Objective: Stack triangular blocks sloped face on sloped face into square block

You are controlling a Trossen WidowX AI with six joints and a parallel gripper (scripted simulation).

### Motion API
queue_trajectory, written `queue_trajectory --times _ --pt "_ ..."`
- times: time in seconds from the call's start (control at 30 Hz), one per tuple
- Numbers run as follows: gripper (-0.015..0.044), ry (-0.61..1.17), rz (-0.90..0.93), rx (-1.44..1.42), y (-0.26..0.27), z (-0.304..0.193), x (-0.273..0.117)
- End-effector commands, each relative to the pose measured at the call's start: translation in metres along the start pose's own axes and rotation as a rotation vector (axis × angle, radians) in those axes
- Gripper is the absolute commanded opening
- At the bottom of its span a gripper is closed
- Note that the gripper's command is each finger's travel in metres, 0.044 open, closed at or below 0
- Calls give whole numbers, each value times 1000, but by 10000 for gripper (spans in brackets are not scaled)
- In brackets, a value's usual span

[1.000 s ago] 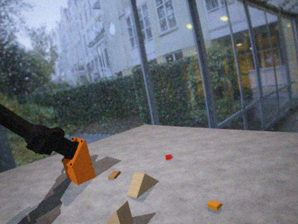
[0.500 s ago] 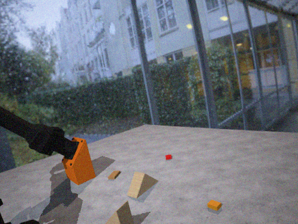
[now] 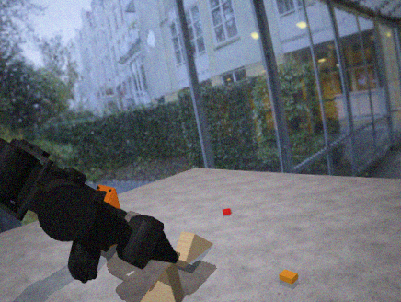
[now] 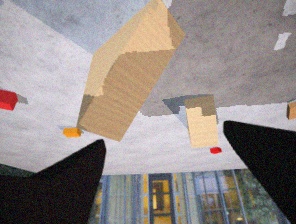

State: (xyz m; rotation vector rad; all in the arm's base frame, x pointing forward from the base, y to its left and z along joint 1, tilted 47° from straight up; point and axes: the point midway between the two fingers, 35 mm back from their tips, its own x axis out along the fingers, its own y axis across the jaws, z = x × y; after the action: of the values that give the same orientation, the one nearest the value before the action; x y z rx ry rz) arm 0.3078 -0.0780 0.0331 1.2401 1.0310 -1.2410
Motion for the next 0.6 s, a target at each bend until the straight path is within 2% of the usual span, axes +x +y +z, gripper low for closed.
queue_trajectory --times 0.0,0.27,0.57 --pt "440 62 -170 -61 -30 -32 7" --pt "440 65 -178 -64 -32 -34 14" --pt "440 65 -180 -65 -53 -39 100"
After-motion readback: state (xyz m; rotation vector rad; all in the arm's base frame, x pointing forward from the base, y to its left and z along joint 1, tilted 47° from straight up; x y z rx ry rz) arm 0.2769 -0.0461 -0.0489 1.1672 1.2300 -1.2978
